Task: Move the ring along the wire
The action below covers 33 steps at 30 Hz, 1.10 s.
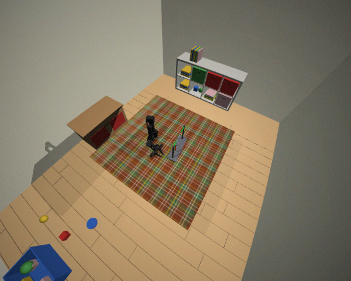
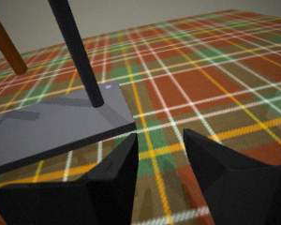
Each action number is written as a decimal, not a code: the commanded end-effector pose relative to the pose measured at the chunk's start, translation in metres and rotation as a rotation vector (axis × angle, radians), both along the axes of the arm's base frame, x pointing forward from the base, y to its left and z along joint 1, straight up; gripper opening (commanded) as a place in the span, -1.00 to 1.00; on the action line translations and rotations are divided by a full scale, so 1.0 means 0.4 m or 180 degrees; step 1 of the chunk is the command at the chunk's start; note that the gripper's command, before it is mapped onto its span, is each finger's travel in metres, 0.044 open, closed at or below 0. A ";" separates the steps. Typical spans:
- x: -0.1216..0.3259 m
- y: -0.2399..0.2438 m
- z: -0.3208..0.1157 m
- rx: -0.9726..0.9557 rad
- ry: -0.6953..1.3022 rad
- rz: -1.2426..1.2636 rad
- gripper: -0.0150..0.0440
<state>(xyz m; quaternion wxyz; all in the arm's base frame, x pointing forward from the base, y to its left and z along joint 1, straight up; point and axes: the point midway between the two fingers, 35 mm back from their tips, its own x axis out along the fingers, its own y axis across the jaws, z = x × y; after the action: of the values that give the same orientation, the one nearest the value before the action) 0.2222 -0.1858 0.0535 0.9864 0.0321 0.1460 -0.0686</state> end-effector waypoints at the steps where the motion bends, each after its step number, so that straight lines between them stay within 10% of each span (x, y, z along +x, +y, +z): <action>1: 0.026 0.144 0.015 0.0109 -0.0193 0.0486 0.05; 33: 0.134 0.258 0.130 -0.0177 -0.0426 0.0899 0.05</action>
<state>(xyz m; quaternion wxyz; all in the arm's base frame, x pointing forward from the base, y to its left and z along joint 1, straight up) 0.2703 -0.0836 0.0984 0.9935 -0.0052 0.0896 0.0702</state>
